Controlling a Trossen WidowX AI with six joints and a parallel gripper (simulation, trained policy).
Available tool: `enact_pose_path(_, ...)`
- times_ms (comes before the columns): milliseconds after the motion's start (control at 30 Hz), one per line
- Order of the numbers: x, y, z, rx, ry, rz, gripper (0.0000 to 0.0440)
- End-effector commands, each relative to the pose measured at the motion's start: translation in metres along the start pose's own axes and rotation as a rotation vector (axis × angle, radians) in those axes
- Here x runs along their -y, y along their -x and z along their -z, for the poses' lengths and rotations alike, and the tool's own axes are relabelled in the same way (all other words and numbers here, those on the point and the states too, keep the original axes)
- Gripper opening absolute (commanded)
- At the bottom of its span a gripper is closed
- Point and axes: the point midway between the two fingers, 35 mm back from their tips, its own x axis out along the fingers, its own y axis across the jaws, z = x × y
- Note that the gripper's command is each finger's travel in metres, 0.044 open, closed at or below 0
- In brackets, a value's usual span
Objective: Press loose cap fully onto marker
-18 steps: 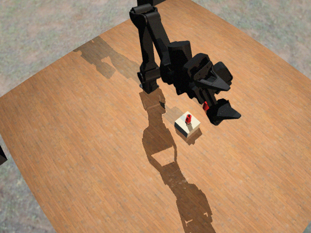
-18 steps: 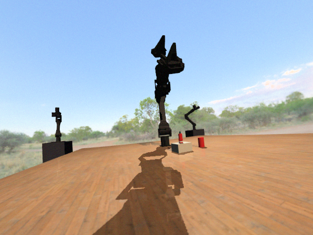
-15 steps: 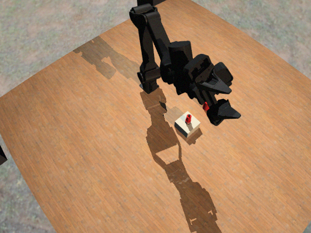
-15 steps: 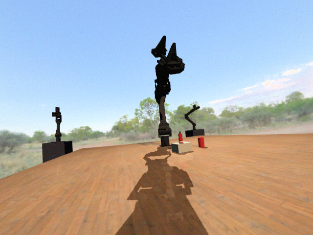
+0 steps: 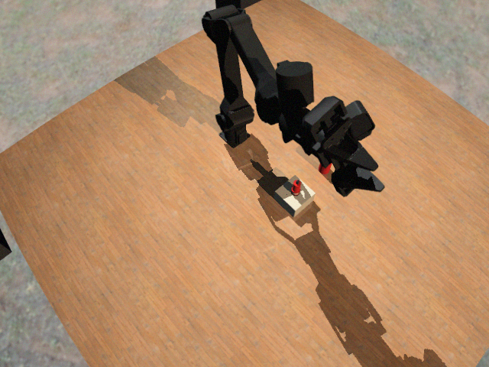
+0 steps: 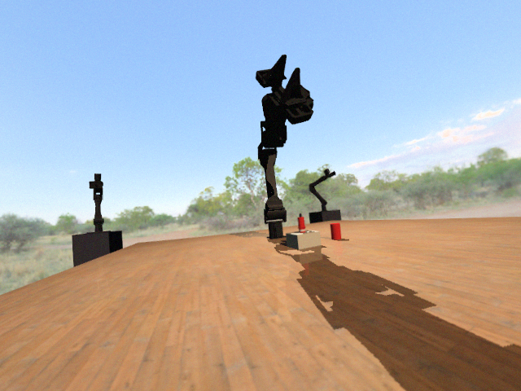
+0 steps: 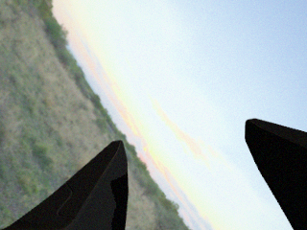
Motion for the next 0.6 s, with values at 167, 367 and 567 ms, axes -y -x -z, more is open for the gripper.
enact_pose_path(167, -0.006, -0.002, -0.005, -0.025, -0.034, -0.071, 0.0269)
enact_pose_path(367, -0.013, -0.003, -0.008, -0.043, -0.057, -0.131, 0.0282)
enact_pose_path(567, -0.022, -0.002, -0.011, -0.062, -0.079, -0.192, 0.0294)
